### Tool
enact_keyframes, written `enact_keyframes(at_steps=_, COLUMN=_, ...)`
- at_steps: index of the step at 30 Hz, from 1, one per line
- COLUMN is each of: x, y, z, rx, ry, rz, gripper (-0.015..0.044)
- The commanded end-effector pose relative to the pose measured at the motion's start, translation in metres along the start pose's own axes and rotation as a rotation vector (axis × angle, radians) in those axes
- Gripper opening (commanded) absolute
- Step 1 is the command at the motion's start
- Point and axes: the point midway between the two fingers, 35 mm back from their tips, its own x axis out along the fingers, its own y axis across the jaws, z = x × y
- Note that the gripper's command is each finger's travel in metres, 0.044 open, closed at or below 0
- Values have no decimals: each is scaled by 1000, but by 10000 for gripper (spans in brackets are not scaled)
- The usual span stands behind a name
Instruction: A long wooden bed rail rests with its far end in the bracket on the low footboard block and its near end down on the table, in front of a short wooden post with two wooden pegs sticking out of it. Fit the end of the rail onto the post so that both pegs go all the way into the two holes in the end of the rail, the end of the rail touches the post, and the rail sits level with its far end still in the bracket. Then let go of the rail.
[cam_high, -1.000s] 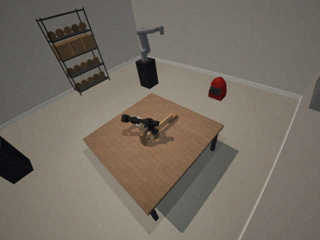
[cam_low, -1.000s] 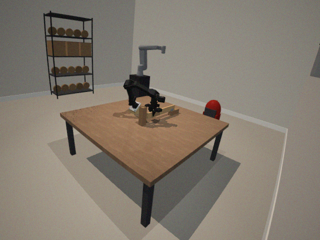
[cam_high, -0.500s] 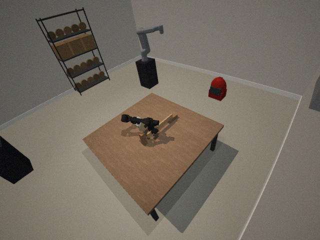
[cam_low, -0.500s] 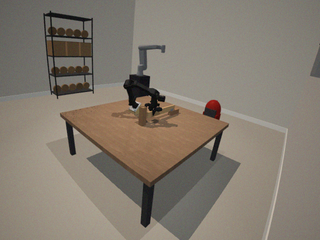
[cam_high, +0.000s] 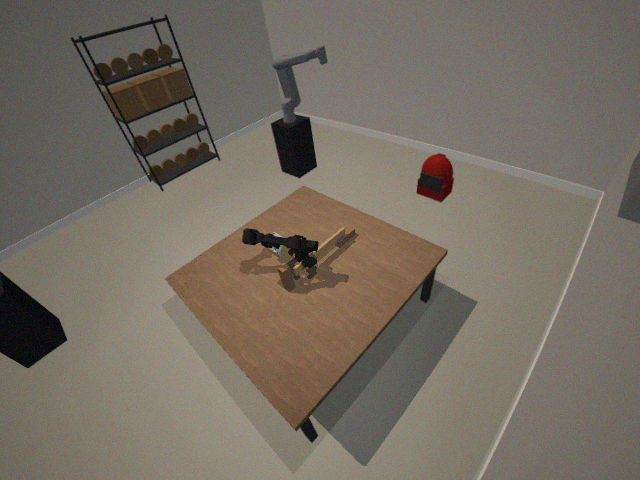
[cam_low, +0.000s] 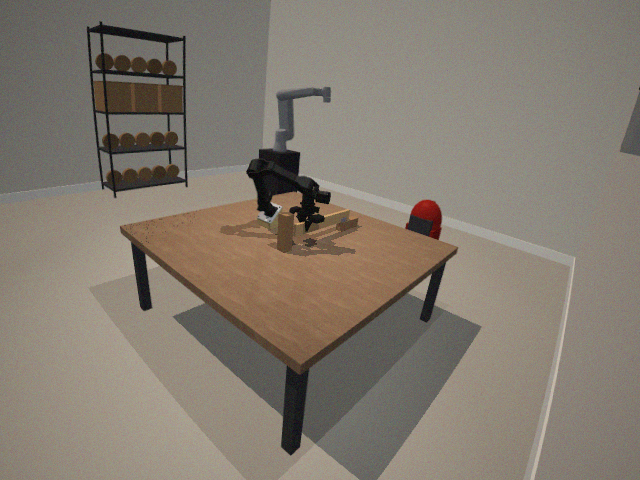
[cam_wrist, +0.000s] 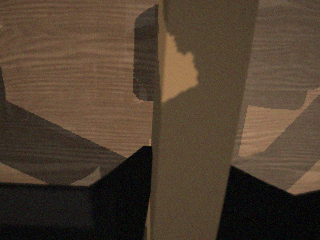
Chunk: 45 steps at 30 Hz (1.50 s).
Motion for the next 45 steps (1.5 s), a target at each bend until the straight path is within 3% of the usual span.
enact_keyframes(at_steps=1, x=-2, y=0, z=2, rx=-1, ry=-6, rz=-6, gripper=0)
enact_keyframes(at_steps=45, x=-2, y=0, z=-3, rx=-1, ry=-6, rz=-6, gripper=0)
